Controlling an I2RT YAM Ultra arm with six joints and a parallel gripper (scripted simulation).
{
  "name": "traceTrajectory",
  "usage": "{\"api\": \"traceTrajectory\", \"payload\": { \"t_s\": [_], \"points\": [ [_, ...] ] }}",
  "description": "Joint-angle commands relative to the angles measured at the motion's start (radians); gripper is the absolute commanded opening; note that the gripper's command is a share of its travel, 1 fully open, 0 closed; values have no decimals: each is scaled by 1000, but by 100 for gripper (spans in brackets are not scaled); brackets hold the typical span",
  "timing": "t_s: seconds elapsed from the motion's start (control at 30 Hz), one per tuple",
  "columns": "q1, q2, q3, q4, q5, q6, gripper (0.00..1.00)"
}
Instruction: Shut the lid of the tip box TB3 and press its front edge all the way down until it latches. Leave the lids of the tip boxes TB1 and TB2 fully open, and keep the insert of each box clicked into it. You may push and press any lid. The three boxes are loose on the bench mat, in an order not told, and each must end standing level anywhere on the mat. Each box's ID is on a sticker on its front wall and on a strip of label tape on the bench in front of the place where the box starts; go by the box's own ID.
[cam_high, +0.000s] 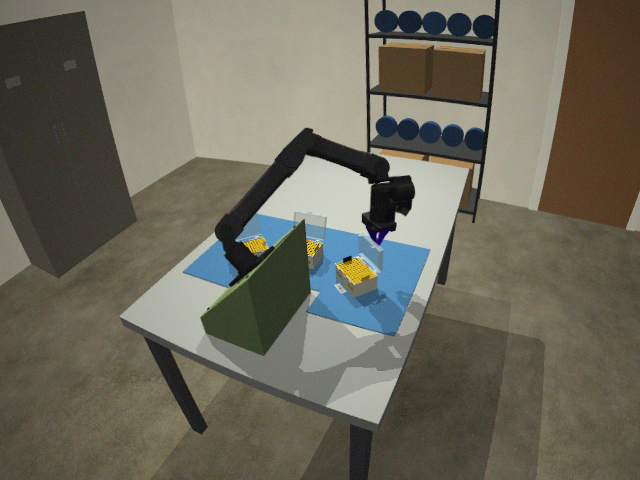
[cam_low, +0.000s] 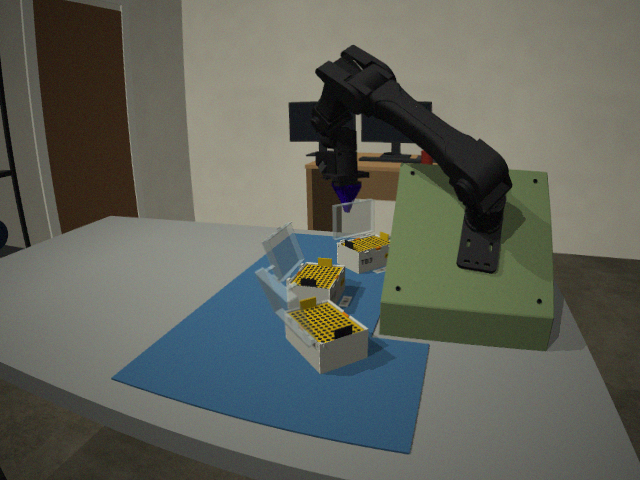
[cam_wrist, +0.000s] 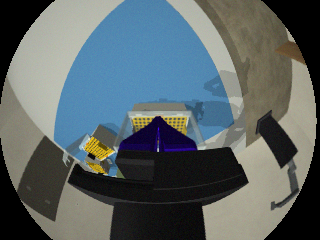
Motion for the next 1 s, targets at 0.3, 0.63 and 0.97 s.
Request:
{"api": "traceTrajectory", "payload": {
  "t_s": [0.3,0.63,0.97],
  "points": [
    [-27,-73,-88,57,5,-9,0],
    [-35,-126,-181,93,10,-18,0],
    [-42,-165,-250,119,14,-24,0]
  ]
}}
